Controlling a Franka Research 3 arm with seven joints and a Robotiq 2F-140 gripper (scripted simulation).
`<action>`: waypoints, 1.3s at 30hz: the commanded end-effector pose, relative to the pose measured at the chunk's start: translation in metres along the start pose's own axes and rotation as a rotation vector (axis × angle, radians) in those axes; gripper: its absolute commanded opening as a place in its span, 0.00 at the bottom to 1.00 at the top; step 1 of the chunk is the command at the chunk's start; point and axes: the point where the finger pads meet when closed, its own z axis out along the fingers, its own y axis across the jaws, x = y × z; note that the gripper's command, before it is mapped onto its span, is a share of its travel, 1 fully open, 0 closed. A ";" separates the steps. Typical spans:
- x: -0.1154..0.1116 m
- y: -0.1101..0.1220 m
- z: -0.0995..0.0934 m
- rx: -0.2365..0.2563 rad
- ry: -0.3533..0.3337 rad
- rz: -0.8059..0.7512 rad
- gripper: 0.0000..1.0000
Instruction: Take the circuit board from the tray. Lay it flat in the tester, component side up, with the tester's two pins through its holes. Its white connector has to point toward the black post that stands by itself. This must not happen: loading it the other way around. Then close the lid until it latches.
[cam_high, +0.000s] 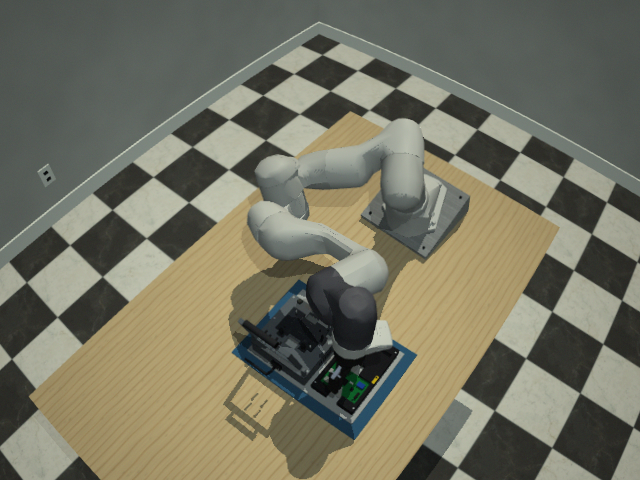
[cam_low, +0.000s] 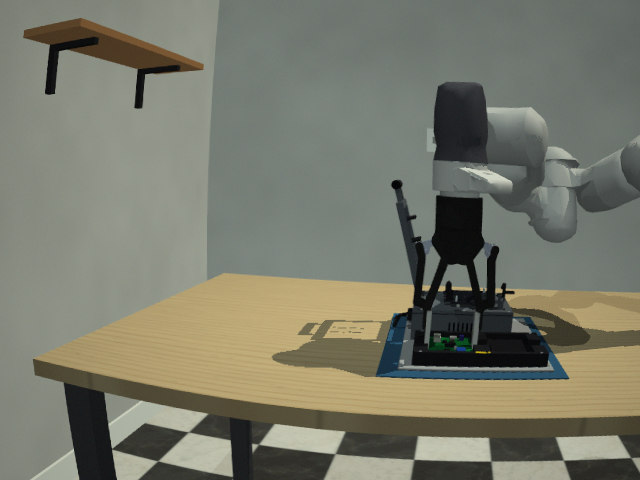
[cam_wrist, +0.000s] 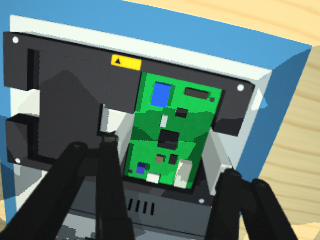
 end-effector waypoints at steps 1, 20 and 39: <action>-0.001 0.001 0.000 -0.002 -0.001 -0.002 0.46; -0.001 0.001 -0.012 -0.002 -0.001 -0.002 0.46; -0.001 0.001 -0.026 -0.002 -0.001 -0.002 0.46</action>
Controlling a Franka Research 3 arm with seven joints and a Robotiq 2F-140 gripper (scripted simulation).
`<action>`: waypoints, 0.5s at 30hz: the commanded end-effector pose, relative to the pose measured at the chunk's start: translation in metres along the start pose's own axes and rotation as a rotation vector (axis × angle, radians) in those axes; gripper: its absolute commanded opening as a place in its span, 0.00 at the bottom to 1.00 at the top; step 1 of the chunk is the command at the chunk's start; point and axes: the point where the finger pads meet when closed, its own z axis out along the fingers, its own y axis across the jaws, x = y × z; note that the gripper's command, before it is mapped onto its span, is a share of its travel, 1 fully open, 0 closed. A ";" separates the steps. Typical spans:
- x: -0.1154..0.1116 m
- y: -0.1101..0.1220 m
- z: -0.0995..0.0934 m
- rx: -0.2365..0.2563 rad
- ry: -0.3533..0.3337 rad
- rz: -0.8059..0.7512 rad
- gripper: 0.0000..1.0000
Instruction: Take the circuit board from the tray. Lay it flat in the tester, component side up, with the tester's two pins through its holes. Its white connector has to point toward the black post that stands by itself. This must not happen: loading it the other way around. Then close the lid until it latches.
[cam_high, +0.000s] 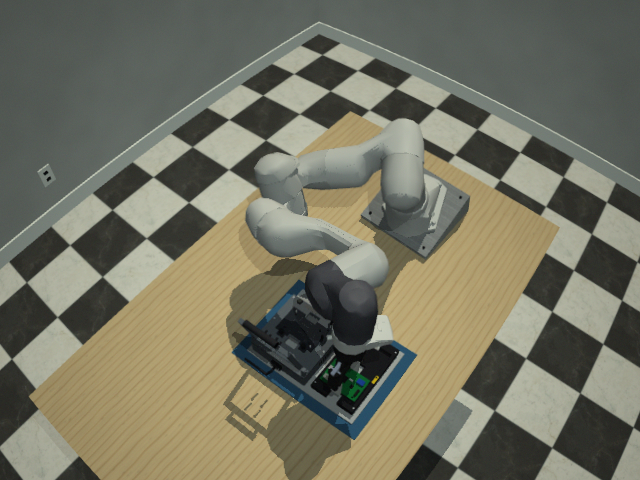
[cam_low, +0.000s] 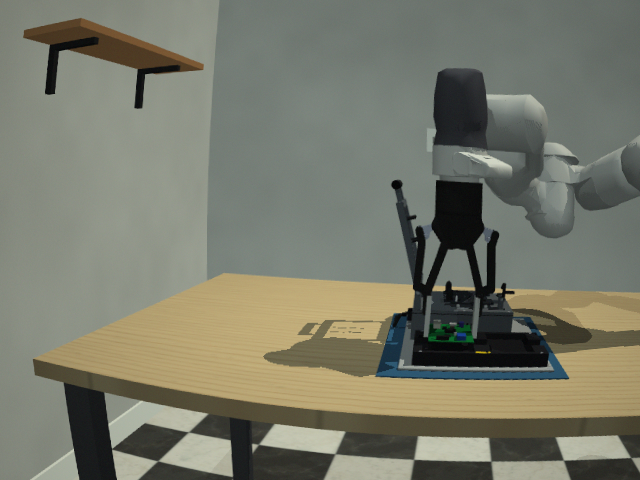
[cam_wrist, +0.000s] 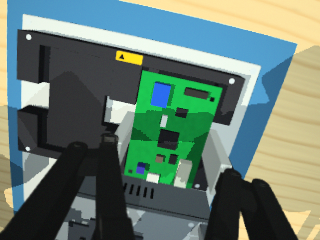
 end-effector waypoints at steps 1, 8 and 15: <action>0.000 -0.001 -0.003 0.004 -0.001 0.003 0.46; 0.000 -0.001 -0.005 0.004 -0.001 0.003 0.46; 0.000 -0.001 -0.006 0.004 -0.001 0.003 0.46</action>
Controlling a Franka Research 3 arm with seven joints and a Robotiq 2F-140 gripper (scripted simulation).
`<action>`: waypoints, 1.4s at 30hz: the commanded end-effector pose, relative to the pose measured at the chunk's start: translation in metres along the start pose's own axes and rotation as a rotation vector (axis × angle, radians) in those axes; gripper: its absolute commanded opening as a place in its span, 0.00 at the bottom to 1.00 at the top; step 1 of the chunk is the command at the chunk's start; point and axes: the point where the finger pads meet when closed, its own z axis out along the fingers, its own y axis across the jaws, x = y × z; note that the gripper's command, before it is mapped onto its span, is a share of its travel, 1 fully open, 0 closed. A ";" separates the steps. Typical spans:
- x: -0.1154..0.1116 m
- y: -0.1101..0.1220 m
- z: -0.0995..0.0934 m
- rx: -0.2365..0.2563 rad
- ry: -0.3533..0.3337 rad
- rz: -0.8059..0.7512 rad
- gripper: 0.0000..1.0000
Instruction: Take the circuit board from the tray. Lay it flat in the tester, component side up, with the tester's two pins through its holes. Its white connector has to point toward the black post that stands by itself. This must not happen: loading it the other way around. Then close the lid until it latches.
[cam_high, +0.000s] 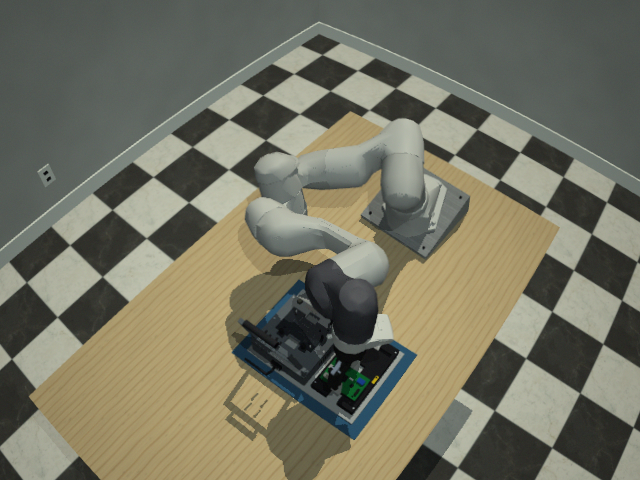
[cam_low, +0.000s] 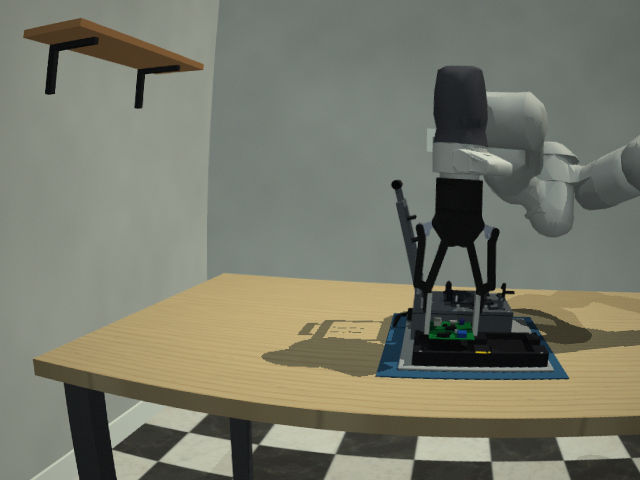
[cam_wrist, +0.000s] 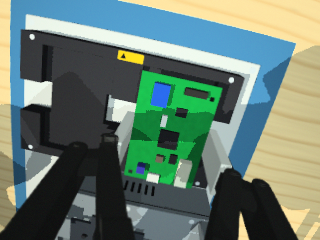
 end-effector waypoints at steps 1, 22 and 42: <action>0.001 -0.001 -0.001 0.003 0.000 0.003 0.46; 0.001 -0.001 -0.022 0.003 0.000 0.003 0.46; 0.001 -0.001 -0.064 0.003 0.000 0.003 0.46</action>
